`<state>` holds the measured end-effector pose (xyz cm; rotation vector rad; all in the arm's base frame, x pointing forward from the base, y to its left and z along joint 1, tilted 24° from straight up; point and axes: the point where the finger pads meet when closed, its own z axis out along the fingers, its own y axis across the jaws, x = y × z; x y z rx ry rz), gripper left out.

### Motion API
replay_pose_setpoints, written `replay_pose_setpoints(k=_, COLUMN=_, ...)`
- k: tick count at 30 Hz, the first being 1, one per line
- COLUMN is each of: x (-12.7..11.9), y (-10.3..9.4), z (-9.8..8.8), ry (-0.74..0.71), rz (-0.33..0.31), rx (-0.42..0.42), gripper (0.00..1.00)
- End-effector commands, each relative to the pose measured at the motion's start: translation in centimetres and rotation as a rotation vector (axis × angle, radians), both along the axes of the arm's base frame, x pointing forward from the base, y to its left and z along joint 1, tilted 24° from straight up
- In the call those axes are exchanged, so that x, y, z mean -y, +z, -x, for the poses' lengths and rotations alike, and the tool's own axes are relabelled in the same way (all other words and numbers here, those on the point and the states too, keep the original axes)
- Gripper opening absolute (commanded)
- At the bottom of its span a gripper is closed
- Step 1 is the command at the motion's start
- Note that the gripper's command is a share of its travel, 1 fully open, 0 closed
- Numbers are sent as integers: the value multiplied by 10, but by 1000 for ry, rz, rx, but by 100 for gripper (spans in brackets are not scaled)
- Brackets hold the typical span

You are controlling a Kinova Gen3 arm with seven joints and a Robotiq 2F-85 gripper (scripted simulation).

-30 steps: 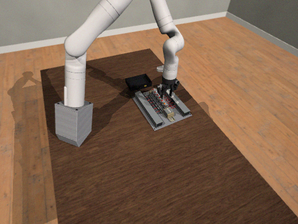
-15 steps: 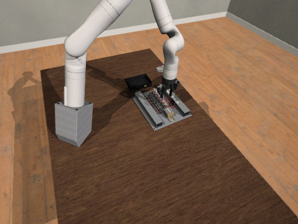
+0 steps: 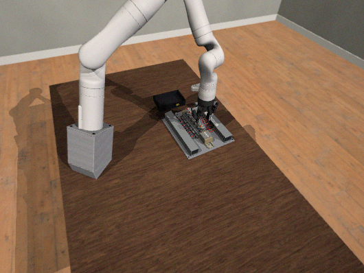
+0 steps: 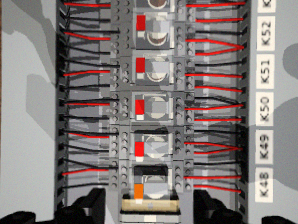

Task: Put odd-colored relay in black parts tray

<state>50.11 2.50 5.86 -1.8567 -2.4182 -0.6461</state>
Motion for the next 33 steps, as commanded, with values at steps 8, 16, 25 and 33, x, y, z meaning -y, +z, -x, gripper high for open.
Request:
replay_pose_setpoints(k=8, x=-7, y=-19, z=-6, ry=-1, rz=0, rx=3, gripper=61)
replay_pose_setpoints(k=16, x=-8, y=-21, z=-6, ry=-1, rz=0, rx=3, gripper=61)
replay_pose_setpoints(k=25, x=-8, y=-21, z=-6, ry=-1, rz=0, rx=3, gripper=61)
replay_pose_setpoints(k=33, x=-8, y=-21, z=-6, ry=-1, rz=0, rx=3, gripper=61)
